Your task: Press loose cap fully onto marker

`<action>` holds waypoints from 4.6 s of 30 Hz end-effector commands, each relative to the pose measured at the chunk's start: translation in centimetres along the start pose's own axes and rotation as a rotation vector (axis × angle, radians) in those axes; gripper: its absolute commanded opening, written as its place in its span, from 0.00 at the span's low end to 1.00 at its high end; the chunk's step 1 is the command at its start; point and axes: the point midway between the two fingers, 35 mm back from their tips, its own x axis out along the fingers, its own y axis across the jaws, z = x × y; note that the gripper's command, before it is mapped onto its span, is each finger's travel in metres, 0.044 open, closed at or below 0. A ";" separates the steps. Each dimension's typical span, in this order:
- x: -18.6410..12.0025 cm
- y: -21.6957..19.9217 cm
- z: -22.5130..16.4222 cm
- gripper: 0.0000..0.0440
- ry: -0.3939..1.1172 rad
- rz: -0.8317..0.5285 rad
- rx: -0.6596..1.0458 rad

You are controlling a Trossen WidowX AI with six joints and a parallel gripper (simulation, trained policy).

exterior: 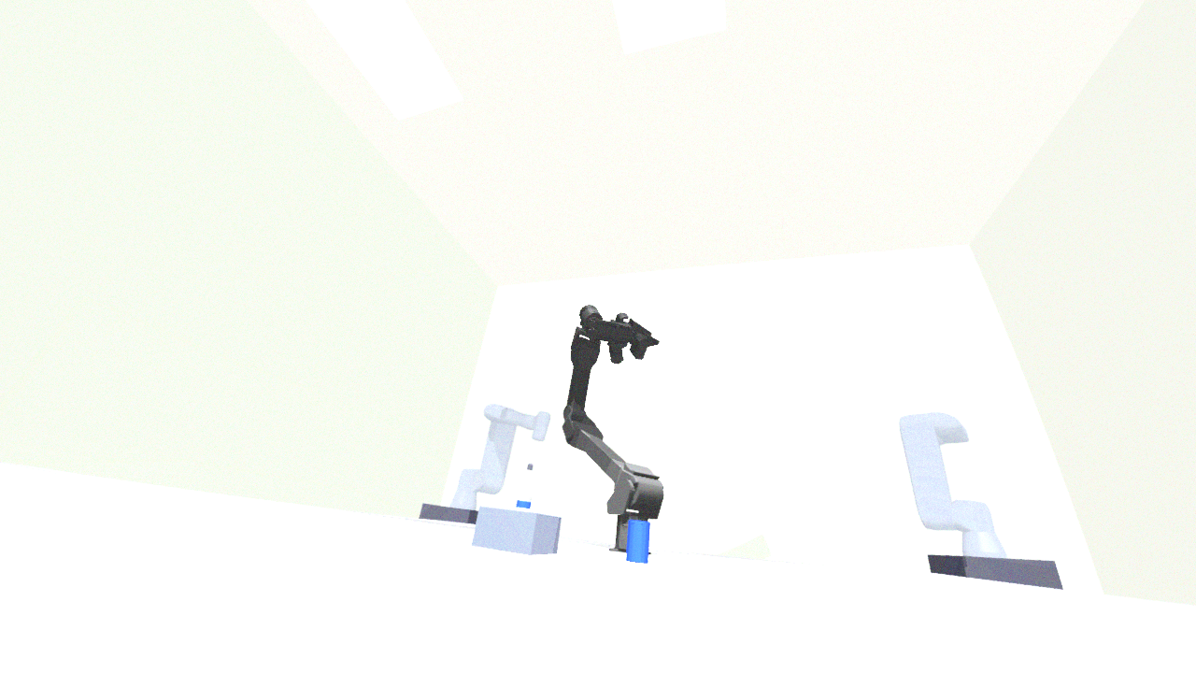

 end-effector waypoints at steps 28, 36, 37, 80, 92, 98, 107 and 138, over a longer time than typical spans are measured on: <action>1.3 8.7 -5.1 0.66 0.025 0.153 0.238; 1.5 10.9 -6.1 0.67 0.031 0.197 0.296; 1.5 11.2 -6.3 0.67 0.032 0.202 0.303; 1.6 23.0 -10.5 0.68 0.061 0.459 0.584; 1.1 26.1 -11.7 0.69 0.073 0.538 0.631; 0.8 27.6 -12.2 0.70 0.079 0.578 0.654; 0.2 29.9 -13.4 0.69 0.092 0.631 0.659; -3.2 37.4 -16.5 0.70 0.128 0.814 0.685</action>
